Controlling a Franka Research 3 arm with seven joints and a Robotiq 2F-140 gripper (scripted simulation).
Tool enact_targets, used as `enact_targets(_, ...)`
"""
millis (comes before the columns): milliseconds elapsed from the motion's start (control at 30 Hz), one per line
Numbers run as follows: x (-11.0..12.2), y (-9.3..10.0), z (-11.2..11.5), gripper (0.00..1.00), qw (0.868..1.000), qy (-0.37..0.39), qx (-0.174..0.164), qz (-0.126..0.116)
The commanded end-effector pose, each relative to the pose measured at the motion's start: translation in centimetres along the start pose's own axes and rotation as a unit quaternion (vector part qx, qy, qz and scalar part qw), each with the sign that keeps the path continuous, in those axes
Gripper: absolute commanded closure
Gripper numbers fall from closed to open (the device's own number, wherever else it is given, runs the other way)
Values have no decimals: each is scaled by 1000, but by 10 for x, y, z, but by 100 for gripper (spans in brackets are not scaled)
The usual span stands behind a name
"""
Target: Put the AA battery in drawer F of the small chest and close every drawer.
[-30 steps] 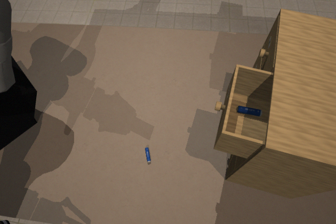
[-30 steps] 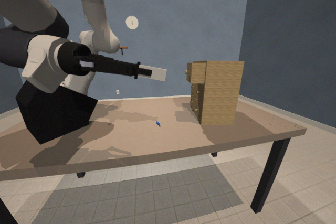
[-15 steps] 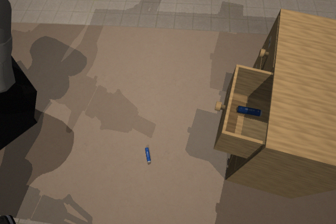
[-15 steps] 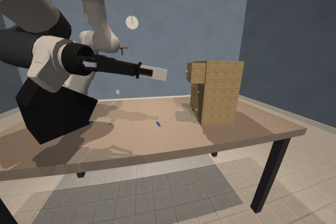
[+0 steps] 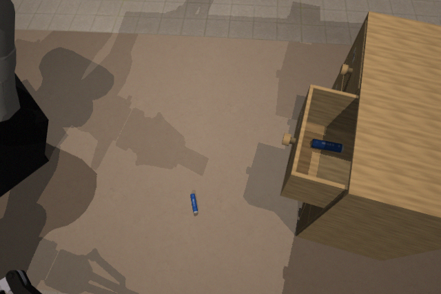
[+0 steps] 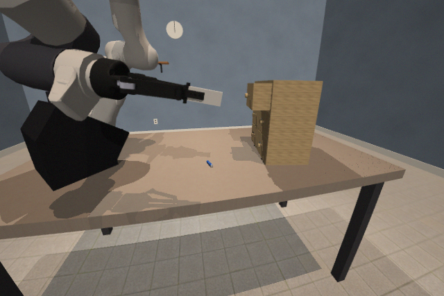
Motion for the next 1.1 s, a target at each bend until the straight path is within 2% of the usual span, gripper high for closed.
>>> enact_targets(0,4,-1,2,100,1000,5,-3,-1)
enact_targets(433,25,-5,2,100,1000,5,-3,-1)
enact_targets(1067,68,-14,2,100,1000,5,-3,-1)
Point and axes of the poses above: the point where the finger pads meet when closed, its own y axis back along the fingers, its own x axis across the jaws, z = x × y, the point moved 1 cm from there along y, back along the fingers, and after that the axes turned 2 degrees about y, right-handed, at the moved point
